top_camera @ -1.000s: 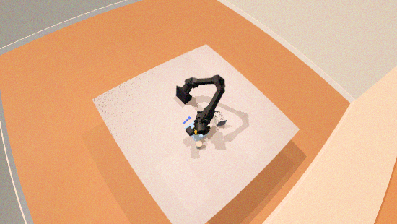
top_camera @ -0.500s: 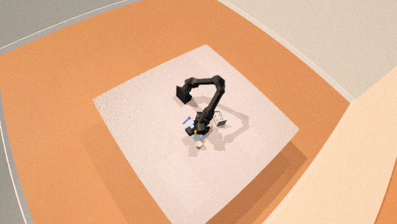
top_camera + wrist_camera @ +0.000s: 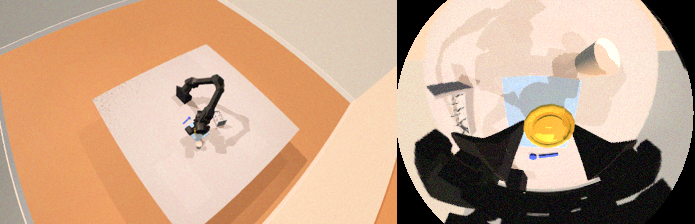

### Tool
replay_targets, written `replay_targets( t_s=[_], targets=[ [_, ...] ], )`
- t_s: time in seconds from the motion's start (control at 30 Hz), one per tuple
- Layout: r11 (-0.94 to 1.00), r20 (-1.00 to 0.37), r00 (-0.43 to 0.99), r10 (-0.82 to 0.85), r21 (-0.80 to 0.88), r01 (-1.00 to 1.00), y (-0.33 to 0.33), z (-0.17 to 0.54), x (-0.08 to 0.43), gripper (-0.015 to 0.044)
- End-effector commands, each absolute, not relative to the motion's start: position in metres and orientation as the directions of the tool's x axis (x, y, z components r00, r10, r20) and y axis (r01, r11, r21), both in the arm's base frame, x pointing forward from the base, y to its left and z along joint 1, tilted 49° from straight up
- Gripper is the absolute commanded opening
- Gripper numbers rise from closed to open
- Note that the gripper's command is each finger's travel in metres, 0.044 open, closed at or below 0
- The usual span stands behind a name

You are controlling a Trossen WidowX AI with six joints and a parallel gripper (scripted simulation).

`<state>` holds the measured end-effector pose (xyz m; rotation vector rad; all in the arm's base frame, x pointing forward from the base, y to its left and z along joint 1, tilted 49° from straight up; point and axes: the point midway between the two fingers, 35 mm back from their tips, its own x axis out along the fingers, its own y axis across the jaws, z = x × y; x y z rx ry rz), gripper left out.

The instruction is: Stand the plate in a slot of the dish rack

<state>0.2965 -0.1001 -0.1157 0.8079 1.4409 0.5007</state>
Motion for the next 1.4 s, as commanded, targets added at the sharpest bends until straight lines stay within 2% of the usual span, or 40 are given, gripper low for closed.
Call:
replay_targets(
  t_s=[0.0, 0.07, 0.6, 1.2, 1.37],
  targets=[
    [0.659, -0.675, 0.102, 0.73, 0.736, 0.157, -0.116, -0.105, 0.3, 0.0032],
    [0.662, -0.679, 0.106, 0.726, 0.733, 0.158, -0.126, -0.098, 0.301, 0.0],
    [0.667, -0.685, 0.11, 0.721, 0.728, 0.16, -0.183, -0.054, 0.298, 0.0],
    [0.658, -0.675, 0.099, 0.732, 0.736, 0.157, -0.219, -0.021, 0.295, 0.0],
    [0.634, -0.678, 0.101, 0.728, 0.723, 0.274, -0.209, -0.004, 0.297, 0.0]
  ],
)
